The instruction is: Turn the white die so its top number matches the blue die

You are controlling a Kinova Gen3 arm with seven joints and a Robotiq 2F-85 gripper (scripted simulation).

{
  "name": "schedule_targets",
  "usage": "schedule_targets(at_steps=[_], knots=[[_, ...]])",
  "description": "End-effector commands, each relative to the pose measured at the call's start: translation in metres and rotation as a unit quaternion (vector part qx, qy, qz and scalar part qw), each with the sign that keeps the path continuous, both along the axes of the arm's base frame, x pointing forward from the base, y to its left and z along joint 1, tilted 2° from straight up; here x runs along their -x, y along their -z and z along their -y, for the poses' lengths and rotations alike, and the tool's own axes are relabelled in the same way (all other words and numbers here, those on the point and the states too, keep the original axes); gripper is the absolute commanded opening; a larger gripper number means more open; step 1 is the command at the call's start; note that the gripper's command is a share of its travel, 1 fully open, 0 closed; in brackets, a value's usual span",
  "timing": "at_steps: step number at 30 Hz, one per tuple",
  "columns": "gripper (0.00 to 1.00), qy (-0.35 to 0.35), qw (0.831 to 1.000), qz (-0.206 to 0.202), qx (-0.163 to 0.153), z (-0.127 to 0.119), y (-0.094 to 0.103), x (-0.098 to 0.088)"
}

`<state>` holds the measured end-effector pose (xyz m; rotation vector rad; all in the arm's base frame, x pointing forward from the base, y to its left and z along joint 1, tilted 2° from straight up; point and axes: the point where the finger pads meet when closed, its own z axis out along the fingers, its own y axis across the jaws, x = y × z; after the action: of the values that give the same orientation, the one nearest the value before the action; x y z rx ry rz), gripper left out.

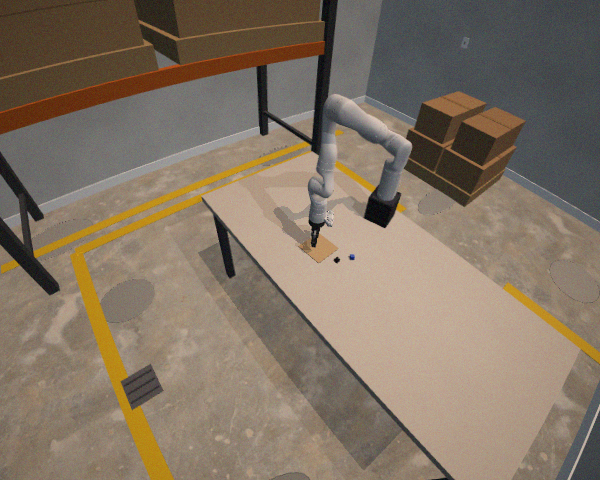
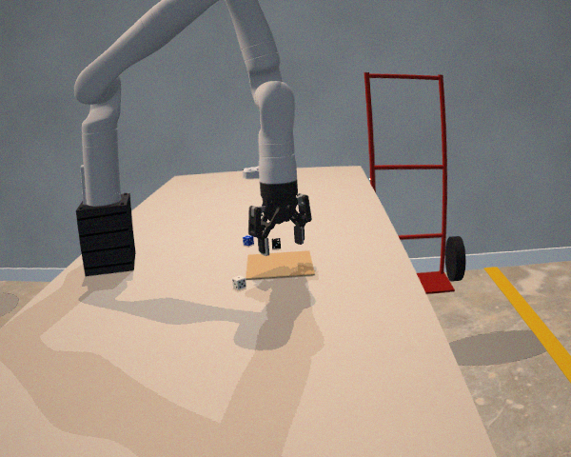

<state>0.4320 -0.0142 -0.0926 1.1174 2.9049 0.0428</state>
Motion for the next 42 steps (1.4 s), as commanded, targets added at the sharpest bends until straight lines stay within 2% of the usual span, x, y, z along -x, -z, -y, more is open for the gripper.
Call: schedule_targets(at_steps=[1, 7, 9, 20, 42], knots=[[1.0, -0.017, 1.0, 0.002, 0.0, -0.026, -0.001, -0.004], [1.0, -0.017, 1.0, 0.002, 0.0, -0.056, -0.002, -0.009], [1.0, -0.017, 1.0, 0.002, 0.0, -0.056, -0.002, -0.009], [1.0, -0.017, 1.0, 0.002, 0.0, -0.092, -0.003, -0.015], [1.0, -0.017, 1.0, 0.002, 0.0, -0.1, -0.003, -0.016]])
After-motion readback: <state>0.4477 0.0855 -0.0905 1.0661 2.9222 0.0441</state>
